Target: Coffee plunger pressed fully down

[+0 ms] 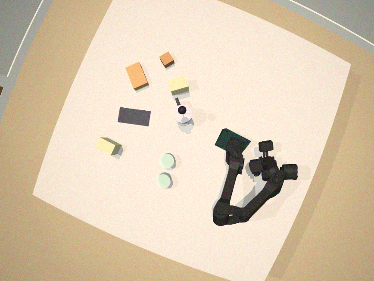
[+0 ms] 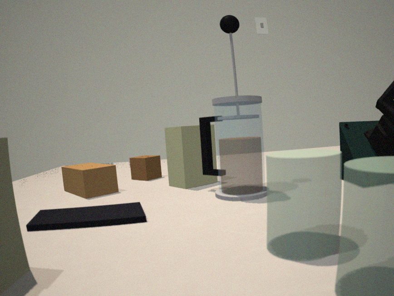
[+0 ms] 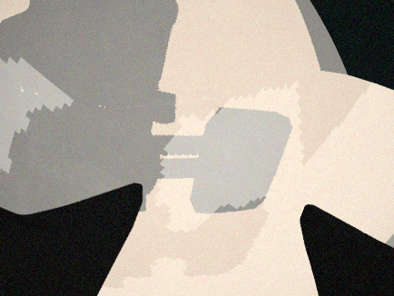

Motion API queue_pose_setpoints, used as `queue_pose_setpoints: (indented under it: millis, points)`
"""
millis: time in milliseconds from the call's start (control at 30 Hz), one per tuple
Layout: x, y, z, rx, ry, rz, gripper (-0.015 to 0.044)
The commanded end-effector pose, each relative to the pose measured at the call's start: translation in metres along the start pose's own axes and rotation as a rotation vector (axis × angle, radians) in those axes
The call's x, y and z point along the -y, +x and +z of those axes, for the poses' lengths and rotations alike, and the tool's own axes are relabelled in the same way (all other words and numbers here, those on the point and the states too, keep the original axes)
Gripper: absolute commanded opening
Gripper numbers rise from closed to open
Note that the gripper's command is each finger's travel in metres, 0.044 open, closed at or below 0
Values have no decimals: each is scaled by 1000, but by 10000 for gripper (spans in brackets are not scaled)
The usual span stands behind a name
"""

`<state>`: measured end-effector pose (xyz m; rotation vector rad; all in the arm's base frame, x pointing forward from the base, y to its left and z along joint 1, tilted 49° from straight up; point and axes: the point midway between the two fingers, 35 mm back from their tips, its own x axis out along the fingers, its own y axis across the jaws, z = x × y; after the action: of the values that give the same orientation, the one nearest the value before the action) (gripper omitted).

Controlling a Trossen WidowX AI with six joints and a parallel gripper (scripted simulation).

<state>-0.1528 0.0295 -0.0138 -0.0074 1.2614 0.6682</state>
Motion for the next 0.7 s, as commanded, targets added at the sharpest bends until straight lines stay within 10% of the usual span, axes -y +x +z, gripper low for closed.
queue_pose_setpoints:
  millis: [0, 667]
  points:
    - [1, -1, -1, -2, -12, -2, 426]
    - [170, -117, -22, -495, -2073, -186, 440]
